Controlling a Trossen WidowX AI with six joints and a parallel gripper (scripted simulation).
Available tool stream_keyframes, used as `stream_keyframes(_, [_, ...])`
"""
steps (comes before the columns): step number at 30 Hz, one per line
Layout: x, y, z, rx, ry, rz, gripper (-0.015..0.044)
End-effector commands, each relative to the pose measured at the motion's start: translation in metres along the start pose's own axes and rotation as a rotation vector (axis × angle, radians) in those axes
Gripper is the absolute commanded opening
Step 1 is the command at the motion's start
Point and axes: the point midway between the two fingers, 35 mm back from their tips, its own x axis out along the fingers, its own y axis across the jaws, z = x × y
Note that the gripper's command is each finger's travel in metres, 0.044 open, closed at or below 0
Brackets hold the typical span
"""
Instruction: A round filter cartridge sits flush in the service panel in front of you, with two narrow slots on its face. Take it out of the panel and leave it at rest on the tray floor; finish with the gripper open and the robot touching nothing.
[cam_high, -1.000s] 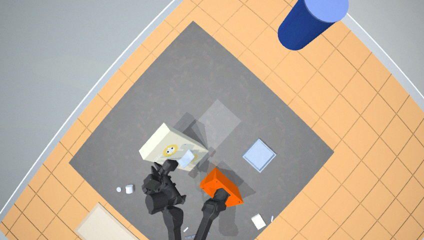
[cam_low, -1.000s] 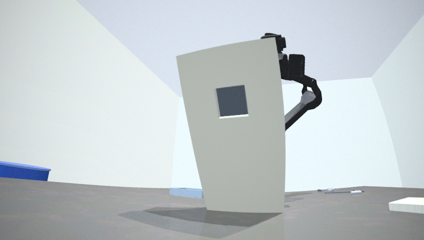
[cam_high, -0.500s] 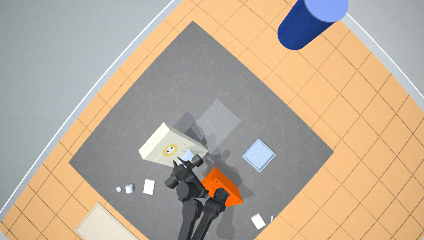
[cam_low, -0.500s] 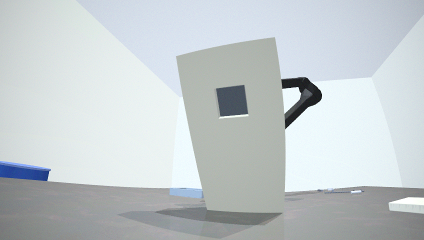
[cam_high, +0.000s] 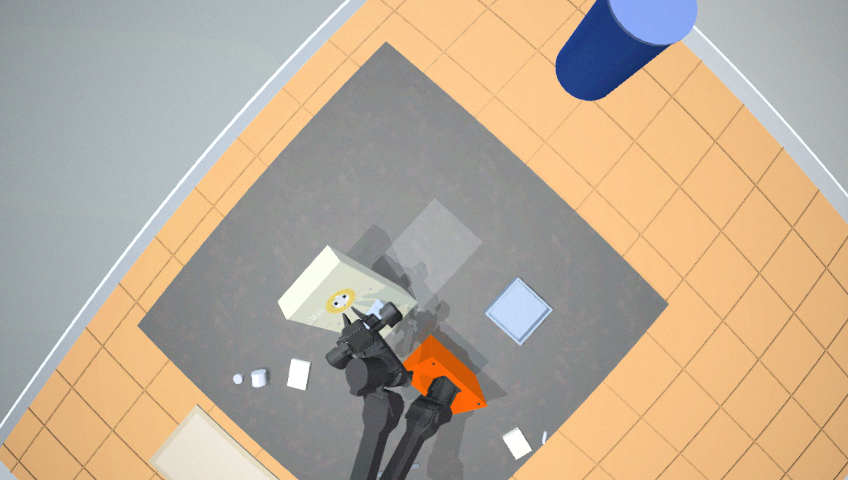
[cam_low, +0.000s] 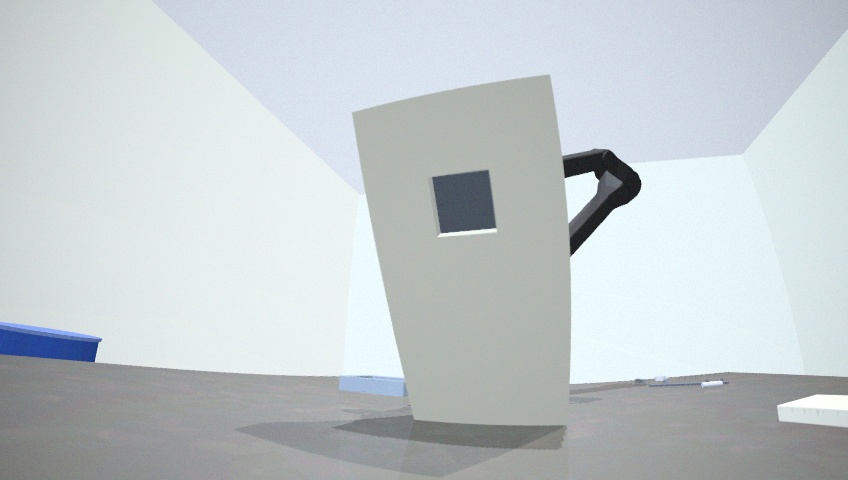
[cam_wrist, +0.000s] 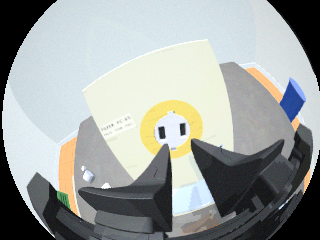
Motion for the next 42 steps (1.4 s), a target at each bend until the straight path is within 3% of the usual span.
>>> stream_keyframes(1, [0.006,-0.001,-0.002,0.009,0.004,-0.003,0.0101])
stream_keyframes(17, [0.032,0.002,-0.004,0.011,-0.002,0.005,0.0101])
stream_keyframes(42, [0.033,0.001,-0.004,0.011,-0.002,0.005,0.0101])
